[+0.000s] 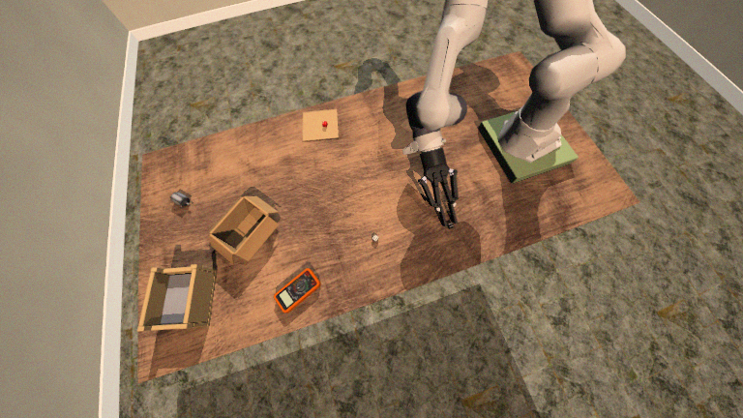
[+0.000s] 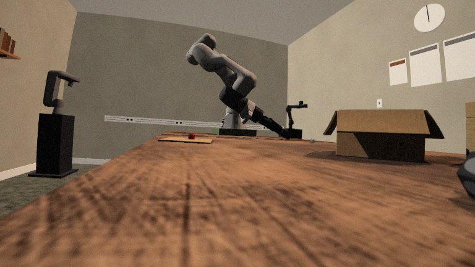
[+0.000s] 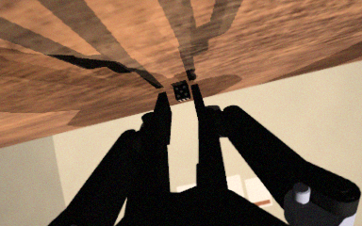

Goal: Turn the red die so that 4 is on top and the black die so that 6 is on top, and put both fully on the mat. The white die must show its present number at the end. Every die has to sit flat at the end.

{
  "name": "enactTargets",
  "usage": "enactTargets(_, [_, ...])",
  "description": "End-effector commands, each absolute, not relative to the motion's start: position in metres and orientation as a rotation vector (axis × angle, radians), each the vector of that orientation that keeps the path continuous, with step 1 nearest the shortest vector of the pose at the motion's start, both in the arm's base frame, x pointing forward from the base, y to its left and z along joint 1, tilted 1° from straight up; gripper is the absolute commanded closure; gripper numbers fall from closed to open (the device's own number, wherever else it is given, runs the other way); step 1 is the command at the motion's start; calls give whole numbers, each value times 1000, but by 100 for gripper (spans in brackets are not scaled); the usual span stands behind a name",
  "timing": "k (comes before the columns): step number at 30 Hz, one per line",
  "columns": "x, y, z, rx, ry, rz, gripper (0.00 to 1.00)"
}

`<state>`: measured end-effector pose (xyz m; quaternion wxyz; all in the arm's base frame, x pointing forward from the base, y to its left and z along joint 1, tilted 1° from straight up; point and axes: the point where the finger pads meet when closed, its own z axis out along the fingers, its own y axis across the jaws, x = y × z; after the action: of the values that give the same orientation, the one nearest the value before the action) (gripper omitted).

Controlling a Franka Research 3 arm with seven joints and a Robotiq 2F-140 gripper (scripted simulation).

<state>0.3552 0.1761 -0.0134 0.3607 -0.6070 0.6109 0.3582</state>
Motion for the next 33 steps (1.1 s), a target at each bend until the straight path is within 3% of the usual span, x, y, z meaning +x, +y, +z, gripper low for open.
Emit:
enactTargets(1, [354, 167, -6, -1568, 1564, 930, 73])
enactTargets(19, [354, 144, 9, -1568, 1564, 930, 73])
enactTargets(33, [354, 145, 56, -1568, 1564, 930, 73])
